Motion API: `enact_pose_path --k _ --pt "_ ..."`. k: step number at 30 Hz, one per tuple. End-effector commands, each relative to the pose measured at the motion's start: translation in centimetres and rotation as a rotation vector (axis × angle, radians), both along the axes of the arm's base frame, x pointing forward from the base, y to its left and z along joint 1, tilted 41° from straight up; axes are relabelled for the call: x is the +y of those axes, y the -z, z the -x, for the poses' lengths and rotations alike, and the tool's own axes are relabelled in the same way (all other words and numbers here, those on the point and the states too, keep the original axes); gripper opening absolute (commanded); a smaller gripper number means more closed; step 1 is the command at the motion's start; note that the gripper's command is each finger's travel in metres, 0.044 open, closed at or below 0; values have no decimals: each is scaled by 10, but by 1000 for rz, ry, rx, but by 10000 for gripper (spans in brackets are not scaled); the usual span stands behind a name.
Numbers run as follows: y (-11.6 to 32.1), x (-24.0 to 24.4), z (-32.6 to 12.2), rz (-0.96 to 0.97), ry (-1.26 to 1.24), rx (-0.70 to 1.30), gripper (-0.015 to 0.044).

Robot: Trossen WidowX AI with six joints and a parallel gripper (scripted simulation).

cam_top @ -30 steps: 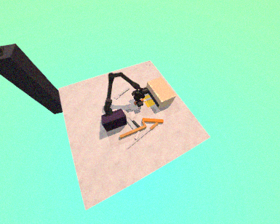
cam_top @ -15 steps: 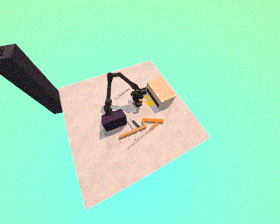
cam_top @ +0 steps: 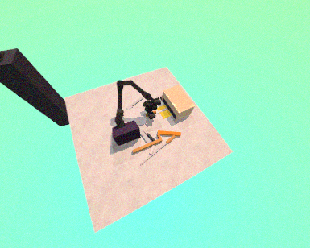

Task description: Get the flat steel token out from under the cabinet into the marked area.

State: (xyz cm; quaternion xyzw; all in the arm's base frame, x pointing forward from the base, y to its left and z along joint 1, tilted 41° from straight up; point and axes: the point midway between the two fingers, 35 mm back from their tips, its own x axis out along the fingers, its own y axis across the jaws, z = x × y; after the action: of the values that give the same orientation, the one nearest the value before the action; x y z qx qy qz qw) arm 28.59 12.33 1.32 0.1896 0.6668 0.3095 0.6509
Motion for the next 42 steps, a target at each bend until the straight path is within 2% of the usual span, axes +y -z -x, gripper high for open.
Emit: enact_pose_path --k 1,42 --pt "1 -1 7 1 -4 0 0" --pt "3 -8 53 2 -4 3 0"
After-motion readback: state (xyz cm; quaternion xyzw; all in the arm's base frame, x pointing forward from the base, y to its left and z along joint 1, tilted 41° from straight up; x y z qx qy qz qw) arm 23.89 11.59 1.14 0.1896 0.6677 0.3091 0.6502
